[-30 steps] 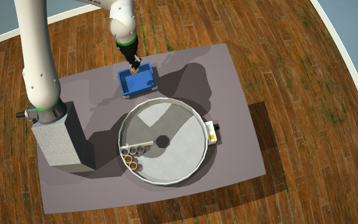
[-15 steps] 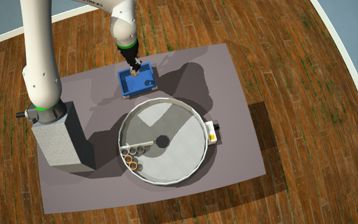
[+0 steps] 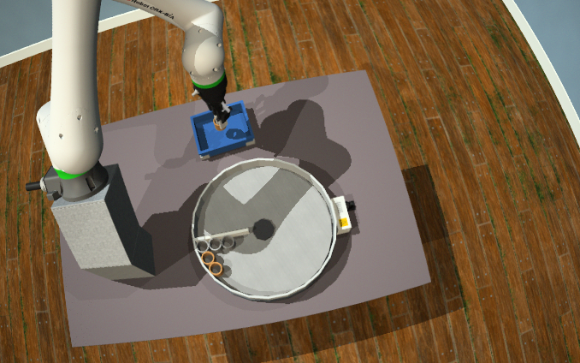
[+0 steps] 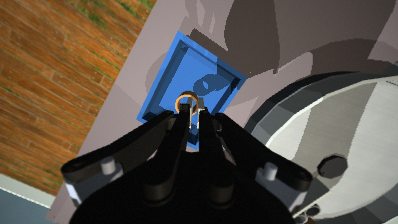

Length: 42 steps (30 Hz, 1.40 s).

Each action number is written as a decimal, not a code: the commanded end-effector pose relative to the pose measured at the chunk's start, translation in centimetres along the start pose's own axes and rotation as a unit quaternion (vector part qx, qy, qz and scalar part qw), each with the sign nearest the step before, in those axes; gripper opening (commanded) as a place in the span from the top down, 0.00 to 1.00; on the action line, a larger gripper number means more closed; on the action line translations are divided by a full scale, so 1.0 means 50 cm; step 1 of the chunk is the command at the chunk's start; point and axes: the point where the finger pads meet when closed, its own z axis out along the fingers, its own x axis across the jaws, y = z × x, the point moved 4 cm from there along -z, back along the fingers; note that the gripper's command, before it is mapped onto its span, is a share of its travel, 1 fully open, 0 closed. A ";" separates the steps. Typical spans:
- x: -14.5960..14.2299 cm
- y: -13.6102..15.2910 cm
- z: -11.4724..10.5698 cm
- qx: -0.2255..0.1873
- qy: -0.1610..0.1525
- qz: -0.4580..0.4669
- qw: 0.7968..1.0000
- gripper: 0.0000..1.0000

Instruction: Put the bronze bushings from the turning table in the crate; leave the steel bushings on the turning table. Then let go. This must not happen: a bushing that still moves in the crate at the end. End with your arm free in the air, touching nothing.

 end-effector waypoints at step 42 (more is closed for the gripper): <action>0.000 0.000 0.013 0.000 0.000 0.000 1.000 1.00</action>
